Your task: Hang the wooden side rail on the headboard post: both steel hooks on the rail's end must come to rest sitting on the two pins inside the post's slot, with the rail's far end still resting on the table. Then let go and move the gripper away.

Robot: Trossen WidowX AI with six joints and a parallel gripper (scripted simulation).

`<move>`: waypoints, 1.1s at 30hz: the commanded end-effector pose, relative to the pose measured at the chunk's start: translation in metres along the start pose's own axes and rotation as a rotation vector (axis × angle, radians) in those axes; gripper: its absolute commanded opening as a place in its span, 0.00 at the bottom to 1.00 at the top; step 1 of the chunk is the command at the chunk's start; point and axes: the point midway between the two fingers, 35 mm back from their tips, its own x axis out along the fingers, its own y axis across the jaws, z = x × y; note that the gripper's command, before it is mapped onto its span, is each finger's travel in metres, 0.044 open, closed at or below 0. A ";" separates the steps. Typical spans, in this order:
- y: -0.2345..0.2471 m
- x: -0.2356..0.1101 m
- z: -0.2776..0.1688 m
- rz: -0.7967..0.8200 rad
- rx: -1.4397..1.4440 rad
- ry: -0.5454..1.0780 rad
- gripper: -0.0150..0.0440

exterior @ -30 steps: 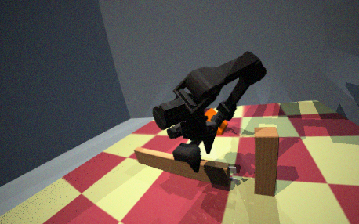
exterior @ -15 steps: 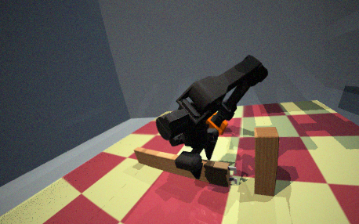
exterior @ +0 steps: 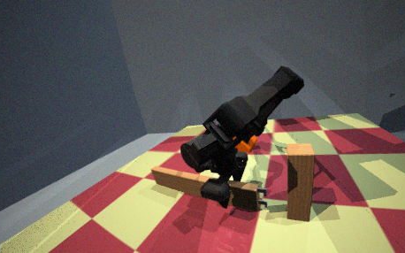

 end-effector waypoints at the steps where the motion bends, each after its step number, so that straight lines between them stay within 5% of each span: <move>1: -0.001 0.004 -0.001 0.000 0.007 0.005 0.96; 13: -0.001 0.004 -0.001 0.000 0.007 0.005 0.42; 21: -0.001 0.004 -0.001 0.000 0.007 0.005 0.25; 33: -0.001 0.003 0.000 0.000 -0.002 0.005 0.25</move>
